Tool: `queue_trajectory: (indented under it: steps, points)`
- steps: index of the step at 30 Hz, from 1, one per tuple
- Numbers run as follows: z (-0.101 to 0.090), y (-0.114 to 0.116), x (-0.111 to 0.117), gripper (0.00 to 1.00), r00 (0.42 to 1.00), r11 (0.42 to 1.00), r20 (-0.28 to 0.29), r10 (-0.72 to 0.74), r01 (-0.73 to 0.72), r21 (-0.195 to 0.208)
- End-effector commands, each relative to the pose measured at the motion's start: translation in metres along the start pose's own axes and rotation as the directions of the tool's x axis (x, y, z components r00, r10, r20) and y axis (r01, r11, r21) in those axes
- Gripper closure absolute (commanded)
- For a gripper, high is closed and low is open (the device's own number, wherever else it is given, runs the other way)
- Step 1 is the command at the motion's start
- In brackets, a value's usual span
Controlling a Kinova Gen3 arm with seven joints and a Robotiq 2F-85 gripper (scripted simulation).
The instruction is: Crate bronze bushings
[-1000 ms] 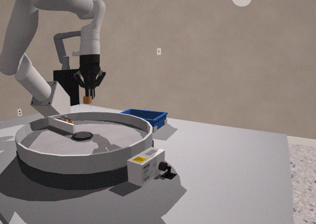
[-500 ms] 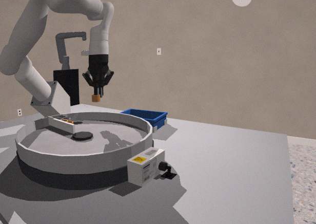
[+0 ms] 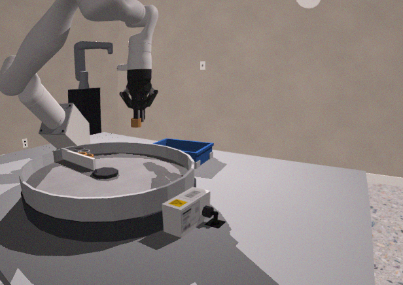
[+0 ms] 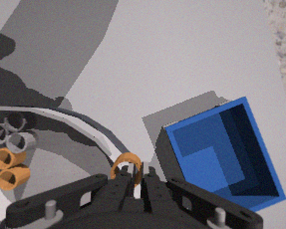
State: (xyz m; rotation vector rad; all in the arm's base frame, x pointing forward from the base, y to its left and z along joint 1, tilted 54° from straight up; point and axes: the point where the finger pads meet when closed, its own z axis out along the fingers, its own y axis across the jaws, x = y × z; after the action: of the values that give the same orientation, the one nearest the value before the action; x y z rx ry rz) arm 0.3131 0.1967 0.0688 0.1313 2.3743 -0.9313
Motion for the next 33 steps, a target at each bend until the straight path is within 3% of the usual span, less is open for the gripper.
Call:
queue_trajectory:
  steps: [1,6,18,23,33]
  points:
    - [-0.001,0.001,0.001,1.00,1.000,1.000,0.001,-0.002,0.002,-0.001]
    - [-0.001,0.054,0.007,1.00,1.000,1.000,0.001,0.000,0.000,-0.002]
    - [-0.001,0.054,0.007,1.00,1.000,1.000,0.001,0.000,0.000,-0.002]
    - [-0.001,0.107,0.013,1.00,1.000,1.000,0.001,0.001,-0.001,-0.002]
    - [-0.001,0.107,0.013,1.00,1.000,1.000,0.001,0.001,-0.001,-0.002]
